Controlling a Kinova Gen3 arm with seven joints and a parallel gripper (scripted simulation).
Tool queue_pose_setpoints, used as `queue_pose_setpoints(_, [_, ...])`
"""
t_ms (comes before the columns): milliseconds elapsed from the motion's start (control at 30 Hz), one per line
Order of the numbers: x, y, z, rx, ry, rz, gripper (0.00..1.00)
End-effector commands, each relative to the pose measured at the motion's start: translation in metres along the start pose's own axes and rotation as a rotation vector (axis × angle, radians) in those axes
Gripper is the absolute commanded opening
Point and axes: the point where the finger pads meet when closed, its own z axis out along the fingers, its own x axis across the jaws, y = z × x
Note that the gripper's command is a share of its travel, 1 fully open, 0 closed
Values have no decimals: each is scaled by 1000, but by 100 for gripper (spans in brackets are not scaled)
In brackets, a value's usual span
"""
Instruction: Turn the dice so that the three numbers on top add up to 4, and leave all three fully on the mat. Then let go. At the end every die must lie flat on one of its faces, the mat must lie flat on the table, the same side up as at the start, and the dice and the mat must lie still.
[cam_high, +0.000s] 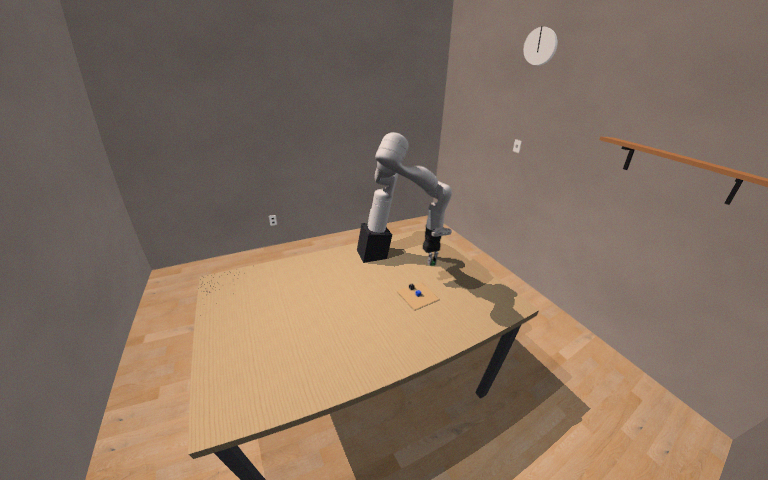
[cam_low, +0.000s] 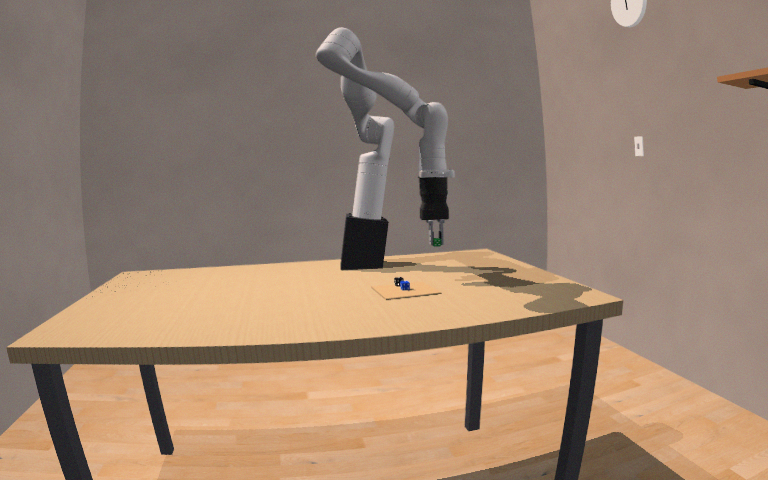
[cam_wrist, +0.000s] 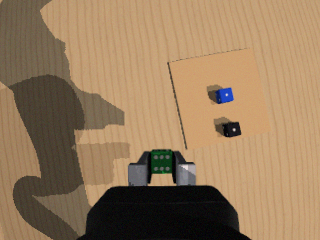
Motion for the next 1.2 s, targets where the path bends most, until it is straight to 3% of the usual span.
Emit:
queue_pose_setpoints(0, [-2, -3, 0, 2, 0, 44, 40])
queue_pose_setpoints(300, [-6, -13, 2, 0, 3, 262, 40])
queue_pose_setpoints(800, [-19, -34, 6, -1, 6, 886, 40])
queue_pose_setpoints(867, [-19, -34, 6, -1, 6, 886, 40])
queue_pose_setpoints(1167, [-30, -44, 7, 1, 2, 1233, 40])
